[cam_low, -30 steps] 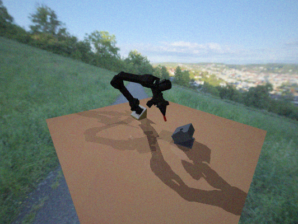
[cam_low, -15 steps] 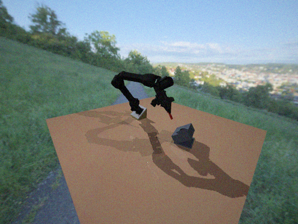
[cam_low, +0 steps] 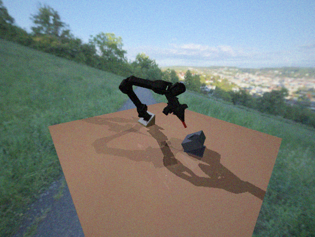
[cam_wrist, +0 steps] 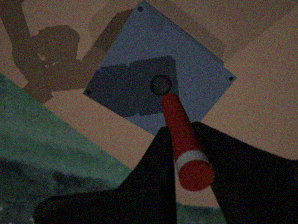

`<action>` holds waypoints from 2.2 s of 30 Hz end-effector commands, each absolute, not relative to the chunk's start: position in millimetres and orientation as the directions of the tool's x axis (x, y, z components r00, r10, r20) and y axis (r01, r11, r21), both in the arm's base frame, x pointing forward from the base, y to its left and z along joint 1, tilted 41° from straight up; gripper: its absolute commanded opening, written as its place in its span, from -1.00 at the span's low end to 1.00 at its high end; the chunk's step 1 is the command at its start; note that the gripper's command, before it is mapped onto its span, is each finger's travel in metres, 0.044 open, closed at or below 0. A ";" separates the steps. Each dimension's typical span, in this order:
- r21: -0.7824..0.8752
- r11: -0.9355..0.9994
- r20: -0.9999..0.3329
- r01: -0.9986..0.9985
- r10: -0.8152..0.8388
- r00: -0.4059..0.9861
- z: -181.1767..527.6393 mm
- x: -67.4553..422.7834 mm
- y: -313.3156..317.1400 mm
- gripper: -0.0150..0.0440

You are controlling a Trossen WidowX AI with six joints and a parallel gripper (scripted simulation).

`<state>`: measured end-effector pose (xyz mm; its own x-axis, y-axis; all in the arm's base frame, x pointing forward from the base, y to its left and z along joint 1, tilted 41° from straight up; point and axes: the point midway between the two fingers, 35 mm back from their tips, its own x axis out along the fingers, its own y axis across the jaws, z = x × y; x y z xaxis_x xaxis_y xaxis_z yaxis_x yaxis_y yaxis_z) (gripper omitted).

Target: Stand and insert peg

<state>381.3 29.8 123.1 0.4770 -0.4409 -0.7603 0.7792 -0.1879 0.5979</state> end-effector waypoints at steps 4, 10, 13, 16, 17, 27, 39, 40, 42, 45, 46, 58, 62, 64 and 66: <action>0.594 -0.176 -0.763 0.785 -0.434 0.480 109.0 390.1 25.6 -0.49; 0.598 -0.169 -0.760 0.784 -0.430 0.487 100.4 397.2 21.7 -0.49; 0.600 -0.165 -0.758 0.783 -0.428 0.491 96.0 400.4 19.7 -0.49; 0.602 -0.167 -0.758 0.781 -0.428 0.493 93.9 401.9 18.6 -0.49; 0.603 -0.169 -0.757 0.779 -0.428 0.493 93.4 402.4 18.3 -0.49; 0.606 -0.175 -0.757 0.776 -0.428 0.494 90.4 404.7 16.4 -0.49; 0.607 -0.177 -0.756 0.774 -0.428 0.495 79.6 412.3 9.5 -0.49; 0.607 -0.177 -0.756 0.774 -0.428 0.495 78.6 412.8 9.0 -0.49; 0.607 -0.177 -0.756 0.774 -0.428 0.495 76.5 413.8 8.2 -0.49; 0.608 -0.177 -0.756 0.774 -0.428 0.495 74.6 414.7 7.4 -0.49; 0.609 -0.178 -0.755 0.773 -0.429 0.496 75.8 414.5 7.6 -0.49; 0.614 -0.181 -0.752 0.769 -0.432 0.499 79.5 413.9 8.1 -0.49; 0.614 -0.181 -0.752 0.768 -0.432 0.499 78.4 413.9 8.1 -0.49; 0.614 -0.181 -0.752 0.768 -0.432 0.499 77.7 413.9 8.1 -0.49; 0.614 -0.181 -0.752 0.768 -0.432 0.499 77.0 413.9 8.1 -0.49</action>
